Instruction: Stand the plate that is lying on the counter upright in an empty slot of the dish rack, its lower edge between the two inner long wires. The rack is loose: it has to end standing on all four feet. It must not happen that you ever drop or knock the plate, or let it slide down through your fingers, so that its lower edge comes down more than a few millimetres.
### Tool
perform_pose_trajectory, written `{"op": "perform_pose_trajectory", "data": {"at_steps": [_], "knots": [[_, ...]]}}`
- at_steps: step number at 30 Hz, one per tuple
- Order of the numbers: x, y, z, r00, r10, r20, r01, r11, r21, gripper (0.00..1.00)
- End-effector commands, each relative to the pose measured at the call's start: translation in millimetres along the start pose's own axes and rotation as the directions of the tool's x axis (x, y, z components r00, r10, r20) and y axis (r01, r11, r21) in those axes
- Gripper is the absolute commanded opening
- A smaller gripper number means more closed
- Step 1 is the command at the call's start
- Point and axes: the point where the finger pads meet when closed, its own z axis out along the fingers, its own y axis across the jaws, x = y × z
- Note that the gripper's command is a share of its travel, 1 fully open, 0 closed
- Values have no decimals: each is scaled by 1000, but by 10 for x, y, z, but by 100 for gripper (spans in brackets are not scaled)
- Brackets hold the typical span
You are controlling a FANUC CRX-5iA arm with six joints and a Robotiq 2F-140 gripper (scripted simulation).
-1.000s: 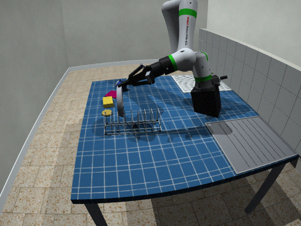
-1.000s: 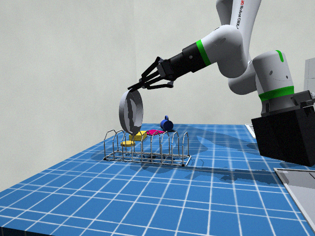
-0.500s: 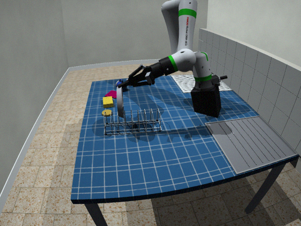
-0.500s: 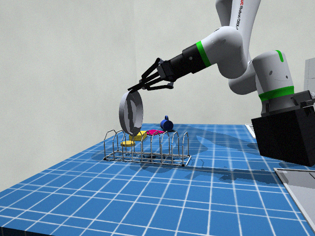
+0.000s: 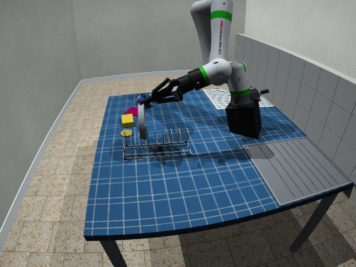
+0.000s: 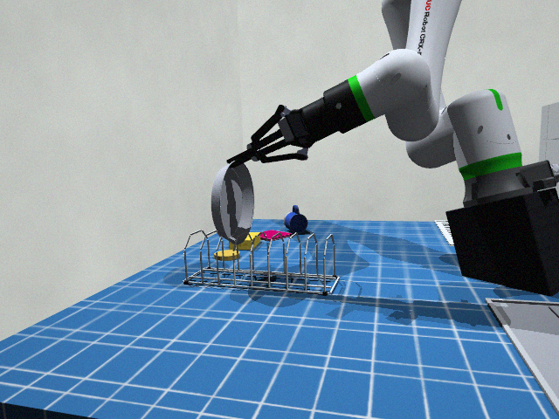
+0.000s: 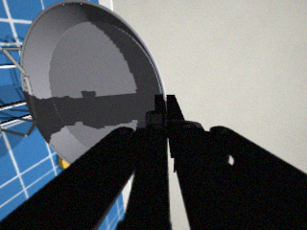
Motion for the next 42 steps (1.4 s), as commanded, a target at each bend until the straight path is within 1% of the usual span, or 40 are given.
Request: {"op": "perform_pose_trajectory", "data": {"at_steps": [1, 19, 42], "knots": [[1, -23, 12, 1000, 1, 0, -1, 1000, -1, 10], [1, -212, 92, 1000, 1, 0, -1, 1000, -1, 10], [1, -236, 102, 1000, 1, 0, -1, 1000, -1, 10]]}}
